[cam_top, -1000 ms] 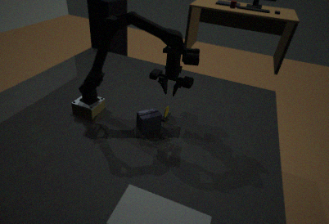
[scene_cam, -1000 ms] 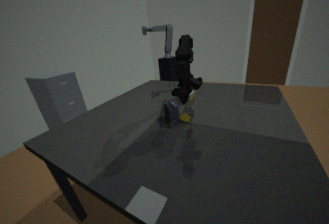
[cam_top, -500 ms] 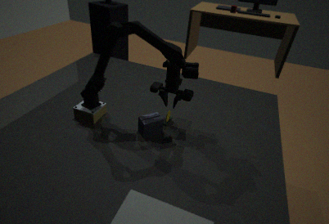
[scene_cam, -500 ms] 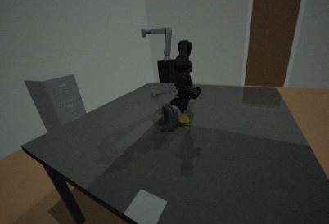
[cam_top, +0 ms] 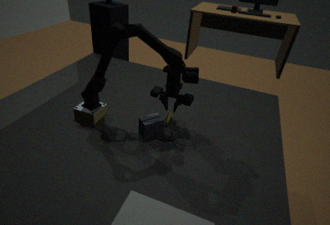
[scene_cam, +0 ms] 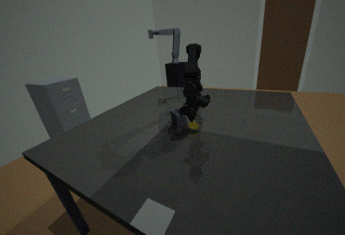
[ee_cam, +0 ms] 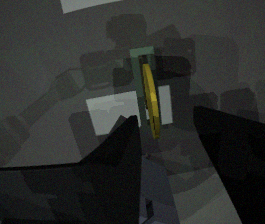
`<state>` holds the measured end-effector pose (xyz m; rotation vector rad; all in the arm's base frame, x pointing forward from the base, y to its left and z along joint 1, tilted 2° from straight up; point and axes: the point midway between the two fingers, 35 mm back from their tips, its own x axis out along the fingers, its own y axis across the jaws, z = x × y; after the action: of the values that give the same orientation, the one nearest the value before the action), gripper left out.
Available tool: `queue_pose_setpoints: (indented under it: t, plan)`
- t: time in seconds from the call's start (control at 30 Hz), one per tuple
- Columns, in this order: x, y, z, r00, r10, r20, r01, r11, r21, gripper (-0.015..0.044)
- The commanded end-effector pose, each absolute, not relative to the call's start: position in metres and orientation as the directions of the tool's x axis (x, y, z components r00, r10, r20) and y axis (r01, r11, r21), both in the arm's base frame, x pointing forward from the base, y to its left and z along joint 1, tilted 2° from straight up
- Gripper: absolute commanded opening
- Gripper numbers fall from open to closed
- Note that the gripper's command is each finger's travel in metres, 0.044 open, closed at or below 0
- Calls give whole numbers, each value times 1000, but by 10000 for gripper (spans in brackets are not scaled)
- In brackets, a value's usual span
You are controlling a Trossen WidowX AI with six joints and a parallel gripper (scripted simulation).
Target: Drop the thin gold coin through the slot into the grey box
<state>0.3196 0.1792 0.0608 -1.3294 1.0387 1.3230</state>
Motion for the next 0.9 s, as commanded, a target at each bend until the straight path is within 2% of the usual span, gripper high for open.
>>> queue_pose_setpoints:
  t: [0.0, 0.87]
  plan:
    - [317, 179, 51, 35, 52, -998, -982, -183, -43, 161]
    - [317, 180, 9, 33, 52, -998, -982, -184, -42, 161]
